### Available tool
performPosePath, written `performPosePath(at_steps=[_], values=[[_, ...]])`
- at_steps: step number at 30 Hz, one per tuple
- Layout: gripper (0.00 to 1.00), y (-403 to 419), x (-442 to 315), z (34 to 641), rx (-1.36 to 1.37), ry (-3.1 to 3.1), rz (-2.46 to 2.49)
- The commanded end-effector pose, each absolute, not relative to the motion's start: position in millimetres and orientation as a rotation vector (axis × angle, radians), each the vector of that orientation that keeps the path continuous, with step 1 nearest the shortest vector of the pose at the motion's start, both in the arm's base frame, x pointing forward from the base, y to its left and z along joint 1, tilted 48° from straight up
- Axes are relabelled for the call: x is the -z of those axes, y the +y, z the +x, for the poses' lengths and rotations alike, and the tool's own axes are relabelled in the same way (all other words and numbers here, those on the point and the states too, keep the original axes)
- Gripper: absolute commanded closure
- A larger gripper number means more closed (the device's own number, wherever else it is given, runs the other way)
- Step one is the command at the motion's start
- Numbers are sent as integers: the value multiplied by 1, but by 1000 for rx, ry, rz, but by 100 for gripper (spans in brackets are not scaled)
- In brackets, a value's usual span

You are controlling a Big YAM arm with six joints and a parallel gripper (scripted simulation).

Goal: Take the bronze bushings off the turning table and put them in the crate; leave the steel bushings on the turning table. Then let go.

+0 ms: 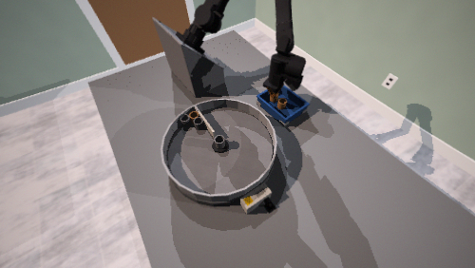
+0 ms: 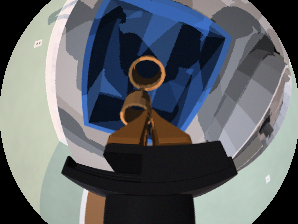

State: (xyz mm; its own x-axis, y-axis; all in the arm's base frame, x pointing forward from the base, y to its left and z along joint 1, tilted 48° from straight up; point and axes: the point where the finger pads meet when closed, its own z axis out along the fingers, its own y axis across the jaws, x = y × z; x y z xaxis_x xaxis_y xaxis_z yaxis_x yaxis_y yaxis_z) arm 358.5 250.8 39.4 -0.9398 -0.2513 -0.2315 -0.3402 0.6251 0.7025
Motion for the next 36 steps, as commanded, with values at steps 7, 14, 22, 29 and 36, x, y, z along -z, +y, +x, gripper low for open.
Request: performPosePath(at_steps=[7,14,22,29,36], values=[[100,249,-47,366,-1206,2709,-474],[100,248,-49,370,-1204,2700,-476],[100,248,-49,370,-1204,2700,-476],[100,248,-49,370,-1204,2700,-476],[100,248,-49,370,-1204,2700,-476]])
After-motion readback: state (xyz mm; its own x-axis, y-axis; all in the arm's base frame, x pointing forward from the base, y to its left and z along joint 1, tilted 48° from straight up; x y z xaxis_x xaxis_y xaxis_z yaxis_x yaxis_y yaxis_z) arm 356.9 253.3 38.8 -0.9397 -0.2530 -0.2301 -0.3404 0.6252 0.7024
